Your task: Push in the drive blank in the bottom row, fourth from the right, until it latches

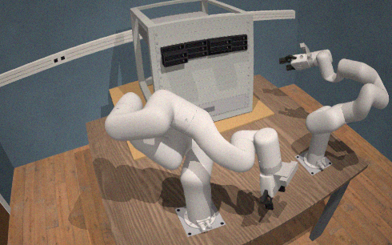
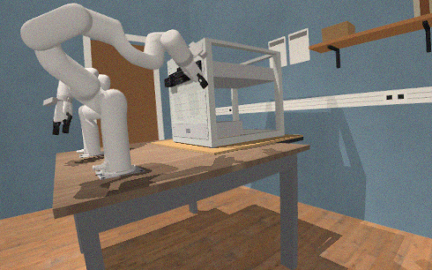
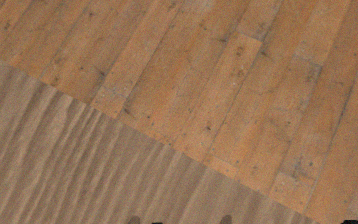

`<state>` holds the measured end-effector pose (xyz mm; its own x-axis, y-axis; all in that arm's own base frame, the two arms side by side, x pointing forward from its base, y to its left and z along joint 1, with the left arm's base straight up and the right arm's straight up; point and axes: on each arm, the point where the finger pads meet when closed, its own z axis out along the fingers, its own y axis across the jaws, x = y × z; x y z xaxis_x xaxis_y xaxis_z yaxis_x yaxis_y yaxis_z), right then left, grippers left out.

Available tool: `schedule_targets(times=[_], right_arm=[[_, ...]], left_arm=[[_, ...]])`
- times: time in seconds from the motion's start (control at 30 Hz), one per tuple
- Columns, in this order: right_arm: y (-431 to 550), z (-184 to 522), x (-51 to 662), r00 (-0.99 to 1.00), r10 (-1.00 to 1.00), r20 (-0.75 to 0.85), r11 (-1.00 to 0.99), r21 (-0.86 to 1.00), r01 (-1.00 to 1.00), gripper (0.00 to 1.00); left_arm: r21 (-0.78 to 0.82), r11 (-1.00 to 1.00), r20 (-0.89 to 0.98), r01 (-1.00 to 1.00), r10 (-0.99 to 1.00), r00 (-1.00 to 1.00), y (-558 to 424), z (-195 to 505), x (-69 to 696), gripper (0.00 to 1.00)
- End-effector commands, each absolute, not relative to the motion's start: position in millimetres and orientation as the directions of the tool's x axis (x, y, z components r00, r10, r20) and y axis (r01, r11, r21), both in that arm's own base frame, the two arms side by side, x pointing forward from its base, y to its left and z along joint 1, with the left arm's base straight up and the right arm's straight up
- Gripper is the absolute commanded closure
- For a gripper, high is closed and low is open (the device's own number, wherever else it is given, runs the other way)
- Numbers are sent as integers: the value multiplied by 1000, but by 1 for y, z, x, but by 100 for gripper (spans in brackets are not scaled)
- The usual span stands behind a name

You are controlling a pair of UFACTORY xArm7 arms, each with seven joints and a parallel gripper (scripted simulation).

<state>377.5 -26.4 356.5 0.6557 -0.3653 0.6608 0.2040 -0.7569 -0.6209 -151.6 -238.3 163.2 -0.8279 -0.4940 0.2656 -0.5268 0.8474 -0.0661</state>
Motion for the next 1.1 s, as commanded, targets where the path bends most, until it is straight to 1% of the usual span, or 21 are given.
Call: schedule_targets(times=[0.0,0.23,0.7,0.77,1.07], right_arm=[[-16,361,375,638,-327,697,-789,-573,221,0],[0,364,371,620,-274,735,-825,-511,241,0],[58,377,356,531,-49,846,-922,-243,301,0],[58,377,356,531,-49,846,-922,-243,301,0],[103,387,343,447,145,883,-945,-11,328,0]], left_arm=[[-64,876,262,-479,-448,-855,-232,169,-170,0],[-60,909,252,-412,-386,-888,-219,173,-192,0],[-52,960,233,-276,-257,-938,-187,182,-232,0],[-52,960,233,-276,-257,-938,-187,182,-232,0],[-46,984,219,-170,-156,-963,-158,188,-259,0]])
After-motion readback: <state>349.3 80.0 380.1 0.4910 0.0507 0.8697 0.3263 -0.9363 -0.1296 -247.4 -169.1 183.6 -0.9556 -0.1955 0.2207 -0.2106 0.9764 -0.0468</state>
